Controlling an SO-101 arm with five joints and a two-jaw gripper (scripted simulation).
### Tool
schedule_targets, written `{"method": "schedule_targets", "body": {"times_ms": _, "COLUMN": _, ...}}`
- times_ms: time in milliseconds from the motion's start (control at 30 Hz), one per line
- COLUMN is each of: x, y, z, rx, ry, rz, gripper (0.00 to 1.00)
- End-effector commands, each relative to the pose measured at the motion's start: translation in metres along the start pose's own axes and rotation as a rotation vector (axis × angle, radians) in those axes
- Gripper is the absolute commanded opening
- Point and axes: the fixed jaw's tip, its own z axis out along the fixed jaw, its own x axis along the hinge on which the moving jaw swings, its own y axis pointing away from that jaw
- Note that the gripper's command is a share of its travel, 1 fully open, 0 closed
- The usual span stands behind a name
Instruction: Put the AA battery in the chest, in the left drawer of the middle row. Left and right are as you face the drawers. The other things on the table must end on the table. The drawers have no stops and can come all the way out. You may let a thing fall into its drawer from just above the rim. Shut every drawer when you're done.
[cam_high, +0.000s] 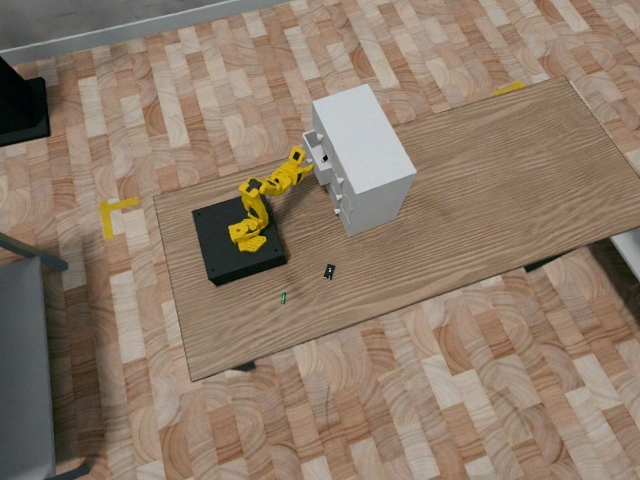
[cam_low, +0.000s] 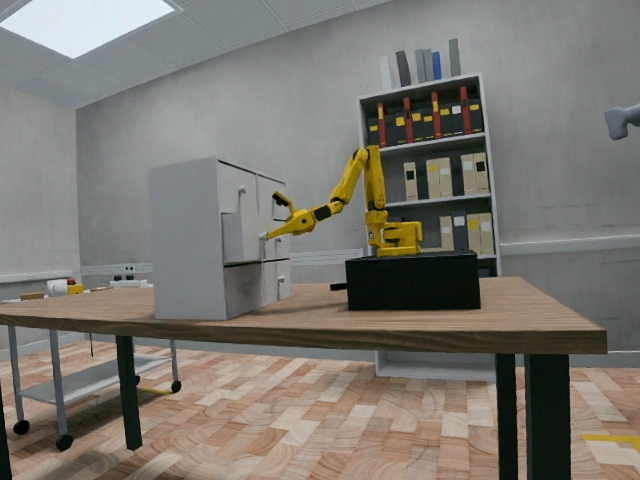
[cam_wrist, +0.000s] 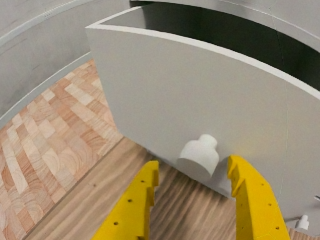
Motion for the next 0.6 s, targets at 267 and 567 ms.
{"method": "schedule_targets", "body": {"times_ms": 267, "x": -0.0015, "y": -0.0068, "z": 0.0026, "rx": 0.023, "ry": -0.001, "rz": 0.017, "gripper": 0.16}}
{"method": "schedule_targets", "body": {"times_ms": 567, "x": -0.0015, "y": -0.0068, "z": 0.0026, "rx": 0.023, "ry": -0.001, "rz": 0.017, "gripper": 0.11}}
